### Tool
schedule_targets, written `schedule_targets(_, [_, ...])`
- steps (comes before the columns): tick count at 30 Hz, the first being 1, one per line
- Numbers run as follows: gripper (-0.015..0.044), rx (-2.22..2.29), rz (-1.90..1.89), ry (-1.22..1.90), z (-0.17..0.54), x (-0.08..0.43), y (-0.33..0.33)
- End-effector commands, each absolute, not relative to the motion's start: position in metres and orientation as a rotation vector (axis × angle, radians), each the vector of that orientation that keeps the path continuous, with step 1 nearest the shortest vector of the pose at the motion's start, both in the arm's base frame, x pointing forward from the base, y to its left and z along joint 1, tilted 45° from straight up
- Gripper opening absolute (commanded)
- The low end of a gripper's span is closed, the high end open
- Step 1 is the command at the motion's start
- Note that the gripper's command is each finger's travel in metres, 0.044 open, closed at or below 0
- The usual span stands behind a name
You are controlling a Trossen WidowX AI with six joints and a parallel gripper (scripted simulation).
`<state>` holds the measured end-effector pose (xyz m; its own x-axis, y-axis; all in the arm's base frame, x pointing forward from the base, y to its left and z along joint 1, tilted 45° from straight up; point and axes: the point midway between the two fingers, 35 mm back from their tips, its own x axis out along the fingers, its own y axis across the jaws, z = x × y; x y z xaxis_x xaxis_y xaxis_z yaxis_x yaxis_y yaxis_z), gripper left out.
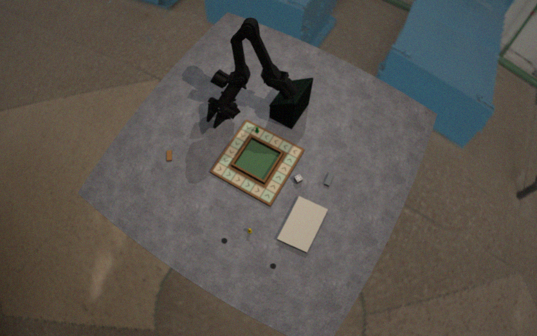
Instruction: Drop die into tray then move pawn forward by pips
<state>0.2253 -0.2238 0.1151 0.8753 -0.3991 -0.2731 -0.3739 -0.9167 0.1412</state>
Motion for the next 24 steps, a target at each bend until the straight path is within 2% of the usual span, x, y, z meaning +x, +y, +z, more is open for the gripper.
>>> schedule_targets(1, [0.0374, 2.958, -0.47, -0.603, 0.114, 0.227, -0.223])
schedule_targets(5, [0.0275, 2.872, -0.708, -0.415, 0.083, 0.264, -0.209])
schedule_targets(10, [0.0275, 2.627, -1.026, -0.073, 0.031, 0.309, -0.168])
schedule_targets(14, [0.0275, 2.301, -1.22, 0.248, -0.016, 0.327, -0.124])
schedule_targets(20, [0.0275, 1.712, -1.351, 0.677, -0.076, 0.335, -0.053])
schedule_targets(24, [0.0275, 1.302, -1.302, 0.948, -0.108, 0.323, -0.005])
